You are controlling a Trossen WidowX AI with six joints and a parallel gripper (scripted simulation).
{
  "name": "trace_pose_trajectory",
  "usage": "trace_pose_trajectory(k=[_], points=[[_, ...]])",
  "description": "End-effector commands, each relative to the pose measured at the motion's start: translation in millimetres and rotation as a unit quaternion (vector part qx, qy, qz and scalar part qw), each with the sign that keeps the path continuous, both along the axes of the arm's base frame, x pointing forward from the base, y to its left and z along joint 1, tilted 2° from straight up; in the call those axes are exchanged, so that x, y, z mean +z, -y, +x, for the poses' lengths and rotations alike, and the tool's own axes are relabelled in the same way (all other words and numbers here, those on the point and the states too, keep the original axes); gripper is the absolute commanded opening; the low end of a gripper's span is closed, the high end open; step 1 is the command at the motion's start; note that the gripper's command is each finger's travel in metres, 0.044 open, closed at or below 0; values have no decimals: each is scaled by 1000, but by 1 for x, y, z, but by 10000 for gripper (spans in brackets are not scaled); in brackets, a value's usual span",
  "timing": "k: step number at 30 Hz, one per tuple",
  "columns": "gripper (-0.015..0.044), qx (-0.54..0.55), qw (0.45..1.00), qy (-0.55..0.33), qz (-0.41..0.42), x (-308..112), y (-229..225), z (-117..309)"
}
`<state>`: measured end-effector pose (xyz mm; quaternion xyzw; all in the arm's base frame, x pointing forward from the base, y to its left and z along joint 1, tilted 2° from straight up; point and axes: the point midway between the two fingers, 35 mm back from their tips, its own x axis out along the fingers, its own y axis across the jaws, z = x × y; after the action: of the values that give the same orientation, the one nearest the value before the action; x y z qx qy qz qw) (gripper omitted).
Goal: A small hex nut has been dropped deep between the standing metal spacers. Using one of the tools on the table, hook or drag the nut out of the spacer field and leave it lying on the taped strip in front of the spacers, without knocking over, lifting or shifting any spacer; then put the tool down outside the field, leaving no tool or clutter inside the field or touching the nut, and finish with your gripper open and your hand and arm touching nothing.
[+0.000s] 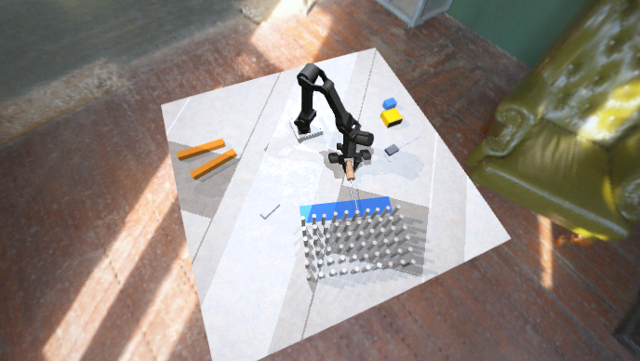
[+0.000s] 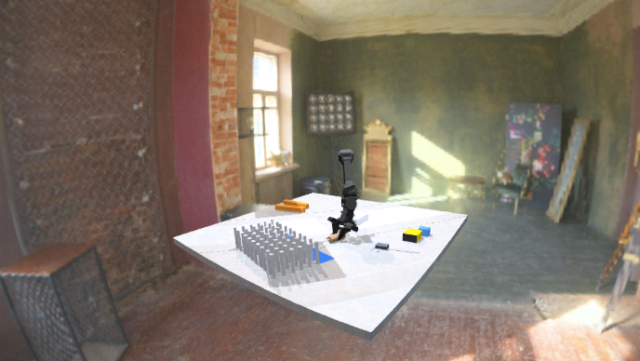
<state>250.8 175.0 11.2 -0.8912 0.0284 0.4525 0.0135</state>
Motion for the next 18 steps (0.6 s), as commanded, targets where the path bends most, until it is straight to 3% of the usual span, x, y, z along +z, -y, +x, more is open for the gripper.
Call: trace_pose_trajectory(k=[1, 18], points=[[0, -2, 1000, 1, 0, 0, 1, -3], [0, -2, 1000, 1, 0, 12, 0, -2]])
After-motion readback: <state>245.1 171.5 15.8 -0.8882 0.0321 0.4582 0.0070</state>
